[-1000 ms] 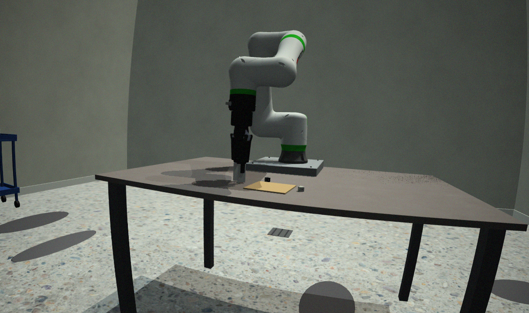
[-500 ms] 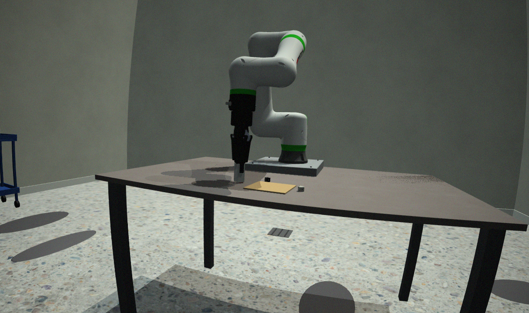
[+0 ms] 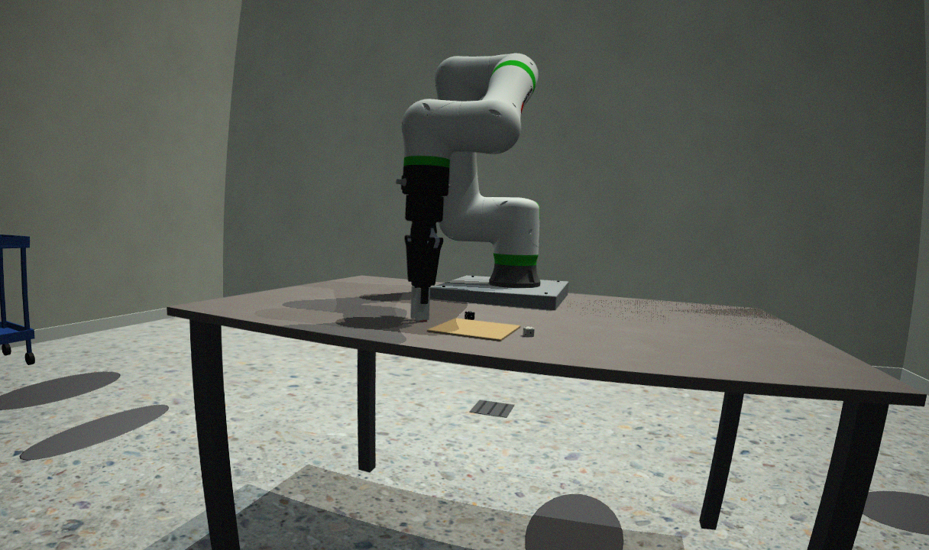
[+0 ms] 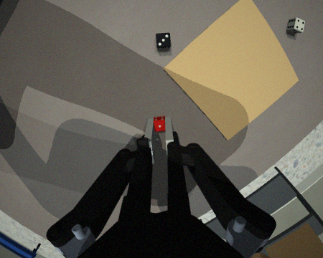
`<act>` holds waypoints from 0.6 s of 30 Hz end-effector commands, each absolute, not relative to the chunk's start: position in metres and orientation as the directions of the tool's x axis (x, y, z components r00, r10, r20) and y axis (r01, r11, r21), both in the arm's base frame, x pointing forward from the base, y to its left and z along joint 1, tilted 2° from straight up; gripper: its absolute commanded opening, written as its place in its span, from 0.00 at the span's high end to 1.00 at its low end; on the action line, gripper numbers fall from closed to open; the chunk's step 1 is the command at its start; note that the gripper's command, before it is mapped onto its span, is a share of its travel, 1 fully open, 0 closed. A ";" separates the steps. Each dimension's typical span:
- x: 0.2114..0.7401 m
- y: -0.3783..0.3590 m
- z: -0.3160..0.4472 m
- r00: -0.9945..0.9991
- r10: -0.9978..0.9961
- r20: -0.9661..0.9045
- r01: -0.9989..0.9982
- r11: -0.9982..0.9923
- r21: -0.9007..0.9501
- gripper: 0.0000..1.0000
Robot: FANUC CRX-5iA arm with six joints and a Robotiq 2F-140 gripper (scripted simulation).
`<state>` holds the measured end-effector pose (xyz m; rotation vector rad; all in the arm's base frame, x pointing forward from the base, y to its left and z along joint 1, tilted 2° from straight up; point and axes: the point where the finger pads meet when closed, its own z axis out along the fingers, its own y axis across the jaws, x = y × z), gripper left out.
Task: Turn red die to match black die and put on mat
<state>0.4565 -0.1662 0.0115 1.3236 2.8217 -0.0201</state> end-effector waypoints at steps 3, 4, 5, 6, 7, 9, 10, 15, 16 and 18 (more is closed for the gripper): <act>0.457 -0.166 0.012 -0.639 0.769 -0.028 0.769 0.639 -0.001 0.93; 0.457 -0.166 0.012 -0.639 0.769 -0.028 0.769 0.639 -0.001 0.93; 0.457 -0.166 0.012 -0.639 0.769 -0.028 0.769 0.639 -0.001 0.93; 0.457 -0.166 0.012 -0.639 0.769 -0.028 0.769 0.639 -0.001 0.93; 0.457 -0.166 0.012 -0.639 0.769 -0.028 0.769 0.639 -0.001 0.93; 0.457 -0.166 0.015 -0.639 0.769 -0.028 0.769 0.639 -0.001 0.93; 0.457 -0.166 0.018 -0.639 0.769 -0.028 0.769 0.639 -0.001 0.93; 0.456 -0.166 0.032 -0.639 0.769 -0.028 0.769 0.639 -0.001 0.93; 0.456 -0.166 0.039 -0.639 0.769 -0.028 0.769 0.639 -0.001 0.93; 0.456 -0.165 0.054 -0.639 0.769 -0.028 0.769 0.639 -0.001 0.93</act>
